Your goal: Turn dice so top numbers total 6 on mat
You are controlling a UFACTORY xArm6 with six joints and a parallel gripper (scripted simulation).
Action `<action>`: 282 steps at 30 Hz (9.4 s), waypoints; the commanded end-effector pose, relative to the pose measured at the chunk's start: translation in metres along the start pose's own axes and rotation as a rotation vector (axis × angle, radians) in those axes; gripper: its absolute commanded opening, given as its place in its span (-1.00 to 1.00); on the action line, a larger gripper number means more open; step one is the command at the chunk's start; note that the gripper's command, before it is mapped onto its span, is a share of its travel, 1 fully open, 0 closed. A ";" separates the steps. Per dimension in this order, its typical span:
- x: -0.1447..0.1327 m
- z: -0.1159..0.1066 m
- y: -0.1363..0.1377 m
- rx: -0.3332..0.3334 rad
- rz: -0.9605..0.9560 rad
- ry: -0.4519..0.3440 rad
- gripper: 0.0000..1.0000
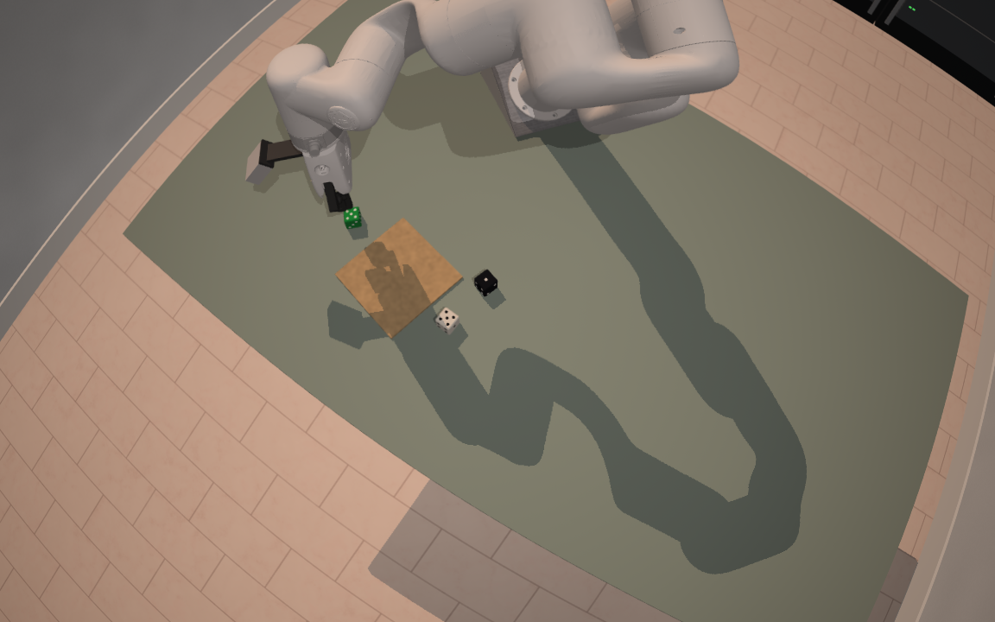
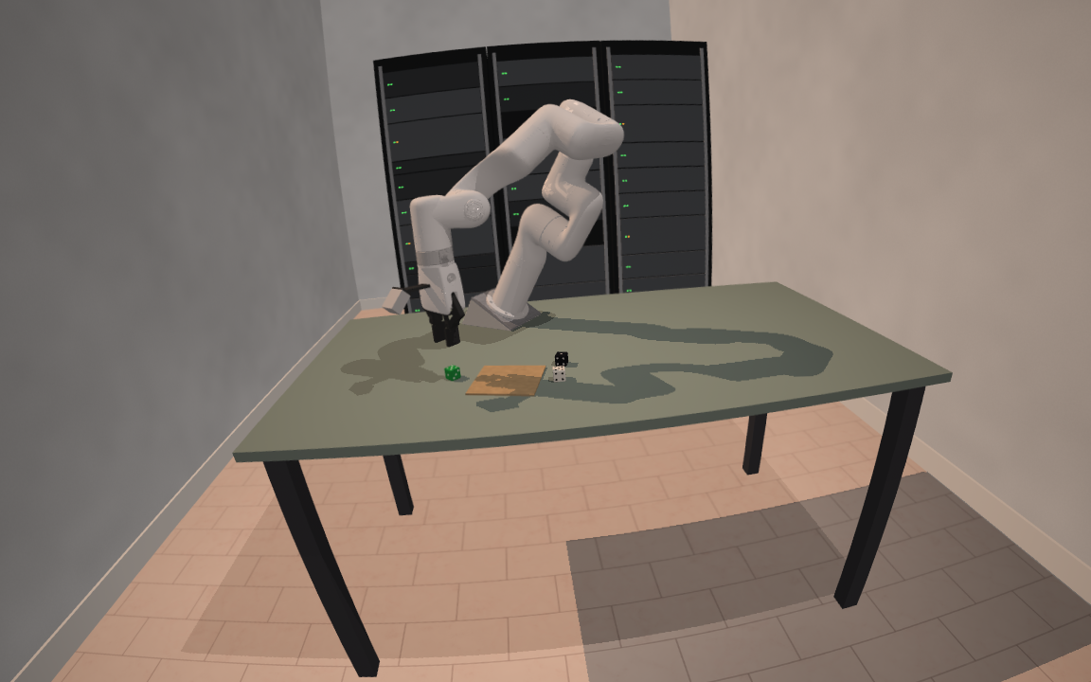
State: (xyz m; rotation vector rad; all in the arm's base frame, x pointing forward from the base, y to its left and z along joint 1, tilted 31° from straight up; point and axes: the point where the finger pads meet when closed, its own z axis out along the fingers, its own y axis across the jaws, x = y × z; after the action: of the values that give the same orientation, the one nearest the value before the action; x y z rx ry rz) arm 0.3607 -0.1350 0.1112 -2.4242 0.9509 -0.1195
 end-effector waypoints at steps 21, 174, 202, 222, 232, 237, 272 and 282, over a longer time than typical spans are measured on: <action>0.001 0.001 0.000 0.000 -0.001 0.003 -0.17; 0.003 0.058 0.000 0.001 -0.001 0.003 -0.17; 0.003 0.080 0.000 0.001 -0.001 0.003 -0.17; 0.003 0.080 0.000 0.001 -0.001 0.003 -0.17; 0.003 0.080 0.000 0.001 -0.001 0.003 -0.58; 0.003 0.080 0.000 0.001 -0.001 0.003 -0.58; 0.003 0.071 0.000 0.001 -0.001 0.003 -0.58; 0.003 0.001 0.000 0.001 -0.001 0.003 -0.58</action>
State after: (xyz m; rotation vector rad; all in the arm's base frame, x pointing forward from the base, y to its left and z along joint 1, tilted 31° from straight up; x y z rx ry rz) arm 0.3710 -0.1228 0.0810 -2.4261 0.9530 -0.1249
